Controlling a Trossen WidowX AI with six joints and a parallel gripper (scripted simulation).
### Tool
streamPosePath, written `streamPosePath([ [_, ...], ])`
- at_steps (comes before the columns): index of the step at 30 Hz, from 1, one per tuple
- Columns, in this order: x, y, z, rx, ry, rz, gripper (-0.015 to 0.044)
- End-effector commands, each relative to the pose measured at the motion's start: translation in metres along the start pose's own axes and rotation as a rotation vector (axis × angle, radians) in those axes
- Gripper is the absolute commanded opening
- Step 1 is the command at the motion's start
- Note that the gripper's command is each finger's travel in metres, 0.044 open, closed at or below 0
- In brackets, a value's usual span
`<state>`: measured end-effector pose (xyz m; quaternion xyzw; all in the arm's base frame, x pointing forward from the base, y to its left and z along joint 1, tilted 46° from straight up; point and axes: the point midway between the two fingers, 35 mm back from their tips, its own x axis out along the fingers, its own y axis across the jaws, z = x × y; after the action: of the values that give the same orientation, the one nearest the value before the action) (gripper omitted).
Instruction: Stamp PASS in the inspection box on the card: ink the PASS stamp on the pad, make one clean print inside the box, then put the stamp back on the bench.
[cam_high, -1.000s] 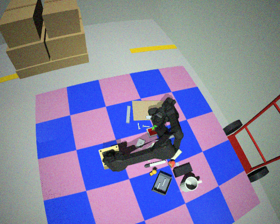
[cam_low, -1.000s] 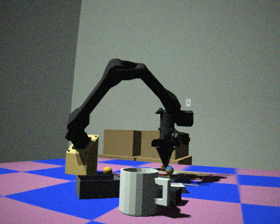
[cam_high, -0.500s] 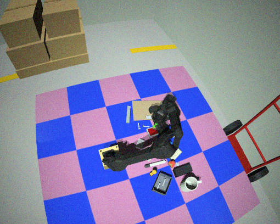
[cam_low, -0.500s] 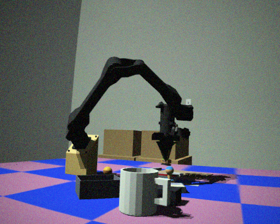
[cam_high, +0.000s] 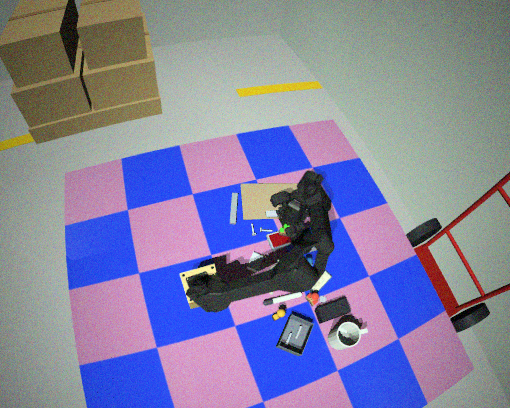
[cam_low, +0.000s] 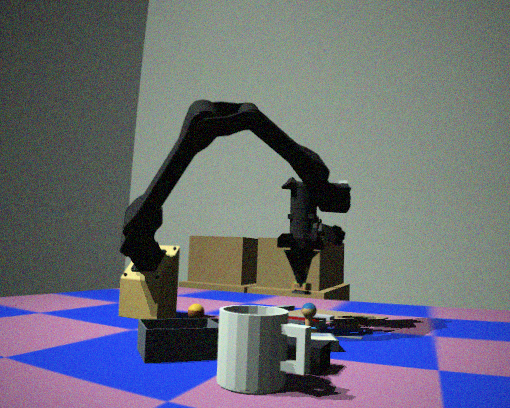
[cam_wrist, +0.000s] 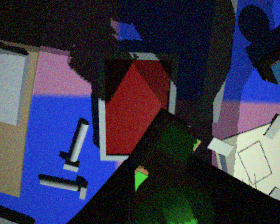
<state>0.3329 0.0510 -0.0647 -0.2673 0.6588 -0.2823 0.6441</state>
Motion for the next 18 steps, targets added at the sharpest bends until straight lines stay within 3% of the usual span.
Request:
streamPosePath([
  [1,-0.003,-0.014,-0.004,-0.112,0.000,0.004,0.0000],
  [18,-0.004,-0.069,-0.029,-0.613,0.002,0.005,0.0000],
])
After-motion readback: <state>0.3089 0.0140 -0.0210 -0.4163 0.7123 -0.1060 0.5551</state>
